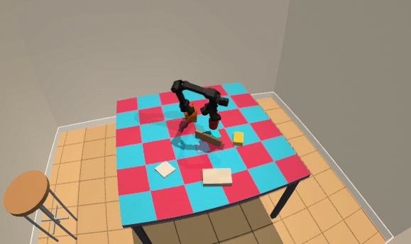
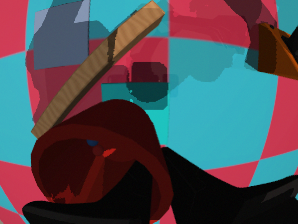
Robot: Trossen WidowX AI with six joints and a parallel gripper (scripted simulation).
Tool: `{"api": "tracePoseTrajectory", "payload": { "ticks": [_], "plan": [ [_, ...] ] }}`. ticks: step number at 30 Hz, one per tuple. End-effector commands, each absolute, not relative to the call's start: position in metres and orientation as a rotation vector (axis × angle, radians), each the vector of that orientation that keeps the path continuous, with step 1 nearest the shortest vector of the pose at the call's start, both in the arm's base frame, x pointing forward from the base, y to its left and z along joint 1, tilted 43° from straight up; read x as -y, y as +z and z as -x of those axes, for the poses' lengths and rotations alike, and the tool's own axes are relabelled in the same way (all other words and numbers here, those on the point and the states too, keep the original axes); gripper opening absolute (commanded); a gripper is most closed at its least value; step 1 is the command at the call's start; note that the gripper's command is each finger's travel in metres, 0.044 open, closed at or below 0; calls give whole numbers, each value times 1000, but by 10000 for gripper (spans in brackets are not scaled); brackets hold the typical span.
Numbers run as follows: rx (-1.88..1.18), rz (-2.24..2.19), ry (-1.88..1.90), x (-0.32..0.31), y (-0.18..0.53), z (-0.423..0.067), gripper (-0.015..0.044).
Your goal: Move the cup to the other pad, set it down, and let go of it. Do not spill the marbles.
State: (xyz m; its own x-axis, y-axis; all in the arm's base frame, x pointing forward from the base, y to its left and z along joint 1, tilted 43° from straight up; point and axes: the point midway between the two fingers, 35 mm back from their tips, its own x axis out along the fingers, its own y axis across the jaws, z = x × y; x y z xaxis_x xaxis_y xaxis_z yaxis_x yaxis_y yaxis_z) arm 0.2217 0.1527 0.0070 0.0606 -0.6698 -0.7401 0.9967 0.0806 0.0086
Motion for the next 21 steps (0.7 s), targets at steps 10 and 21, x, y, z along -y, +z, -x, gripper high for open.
{"api": "tracePoseTrajectory", "payload": {
  "ticks": [10,21],
  "plan": [
    [-665,-624,-1401,-158,-6,-206,0],
    [-665,-624,-1401,-149,-17,-207,0]
  ]
}}
